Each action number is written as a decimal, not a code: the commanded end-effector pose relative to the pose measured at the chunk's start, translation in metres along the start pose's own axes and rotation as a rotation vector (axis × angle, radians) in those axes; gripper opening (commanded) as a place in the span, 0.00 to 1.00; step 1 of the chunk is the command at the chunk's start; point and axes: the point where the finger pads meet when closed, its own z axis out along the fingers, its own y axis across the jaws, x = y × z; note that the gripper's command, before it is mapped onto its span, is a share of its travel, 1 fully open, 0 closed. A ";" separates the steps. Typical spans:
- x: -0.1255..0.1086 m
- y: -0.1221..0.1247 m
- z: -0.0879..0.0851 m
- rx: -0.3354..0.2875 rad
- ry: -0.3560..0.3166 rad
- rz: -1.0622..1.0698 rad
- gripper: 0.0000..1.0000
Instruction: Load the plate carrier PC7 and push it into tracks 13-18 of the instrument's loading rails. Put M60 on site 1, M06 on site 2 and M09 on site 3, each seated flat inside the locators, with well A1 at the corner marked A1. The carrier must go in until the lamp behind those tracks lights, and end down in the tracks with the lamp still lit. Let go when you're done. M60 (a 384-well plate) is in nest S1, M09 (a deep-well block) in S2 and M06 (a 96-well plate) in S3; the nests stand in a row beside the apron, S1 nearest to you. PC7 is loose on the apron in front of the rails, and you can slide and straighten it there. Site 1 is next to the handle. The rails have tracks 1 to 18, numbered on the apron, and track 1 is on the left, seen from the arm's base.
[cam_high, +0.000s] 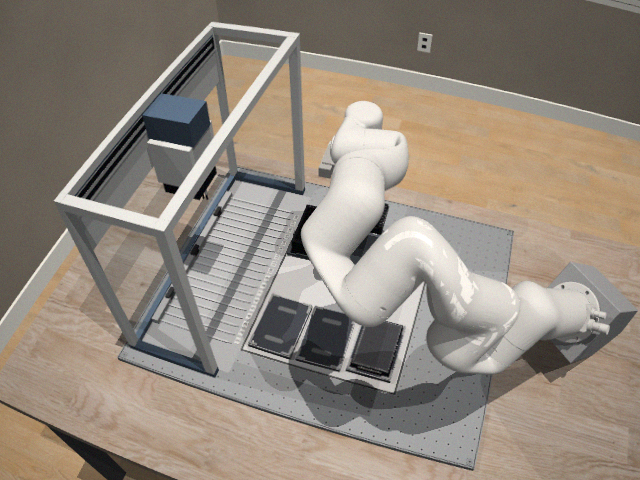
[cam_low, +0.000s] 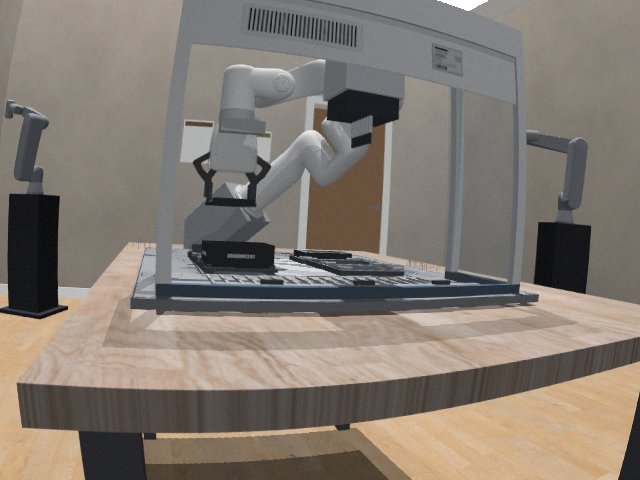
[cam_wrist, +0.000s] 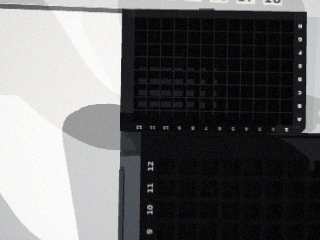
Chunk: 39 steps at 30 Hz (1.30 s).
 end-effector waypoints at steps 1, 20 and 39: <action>0.001 0.001 -0.001 -0.002 0.003 -0.112 0.00; 0.001 0.001 -0.001 -0.003 0.003 -0.679 0.00; 0.001 0.001 -0.001 -0.004 0.002 -1.245 0.00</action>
